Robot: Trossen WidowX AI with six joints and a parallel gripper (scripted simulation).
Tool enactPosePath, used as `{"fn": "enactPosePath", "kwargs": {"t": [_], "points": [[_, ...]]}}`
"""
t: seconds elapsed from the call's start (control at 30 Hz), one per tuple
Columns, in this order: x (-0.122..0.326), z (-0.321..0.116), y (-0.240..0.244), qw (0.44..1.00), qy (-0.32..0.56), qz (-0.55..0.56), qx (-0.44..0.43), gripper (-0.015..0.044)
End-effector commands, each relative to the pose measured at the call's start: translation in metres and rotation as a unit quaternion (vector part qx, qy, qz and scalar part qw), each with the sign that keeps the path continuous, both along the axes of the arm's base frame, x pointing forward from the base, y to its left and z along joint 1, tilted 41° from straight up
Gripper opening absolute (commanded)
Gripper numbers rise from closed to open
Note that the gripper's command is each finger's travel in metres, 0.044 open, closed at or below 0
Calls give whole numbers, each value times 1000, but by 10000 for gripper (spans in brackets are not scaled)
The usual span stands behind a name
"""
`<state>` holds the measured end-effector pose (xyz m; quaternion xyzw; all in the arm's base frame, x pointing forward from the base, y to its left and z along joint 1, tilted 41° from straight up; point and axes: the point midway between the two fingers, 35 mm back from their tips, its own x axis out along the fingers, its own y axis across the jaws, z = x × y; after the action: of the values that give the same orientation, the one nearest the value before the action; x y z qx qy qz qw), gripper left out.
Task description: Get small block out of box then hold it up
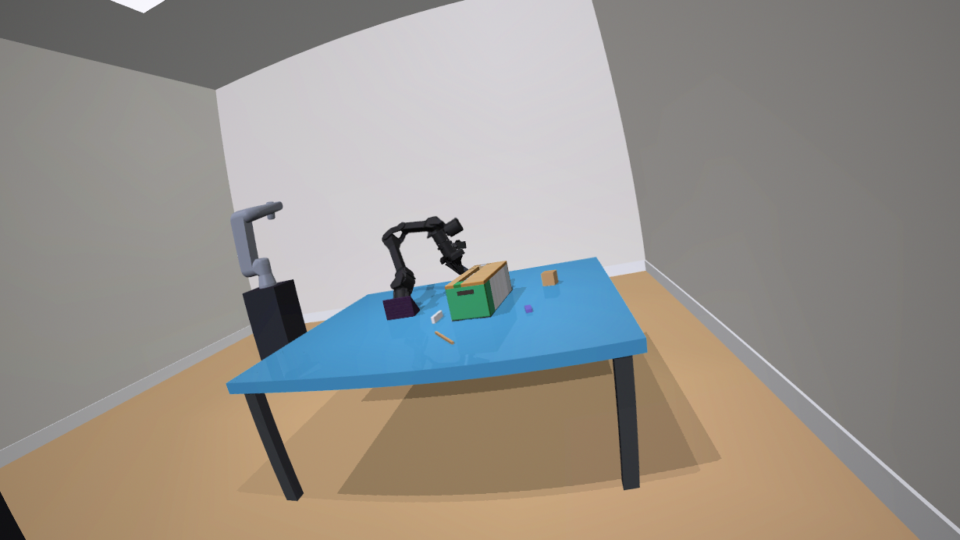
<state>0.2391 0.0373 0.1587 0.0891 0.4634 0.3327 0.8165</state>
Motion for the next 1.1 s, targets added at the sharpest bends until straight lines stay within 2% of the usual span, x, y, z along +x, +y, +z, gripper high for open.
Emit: {"fn": "enactPosePath", "kwargs": {"t": [0.0,0.27,0.53,0.8,1.07], "points": [[-1,0,-2,995,63,-63,41,0],[-2,3,-8,965,167,-174,107,0],[-4,6,-13,907,268,-278,170,0],[-5,10,-18,823,363,-372,229,0],[-7,14,-23,716,449,-454,281,0]]}}
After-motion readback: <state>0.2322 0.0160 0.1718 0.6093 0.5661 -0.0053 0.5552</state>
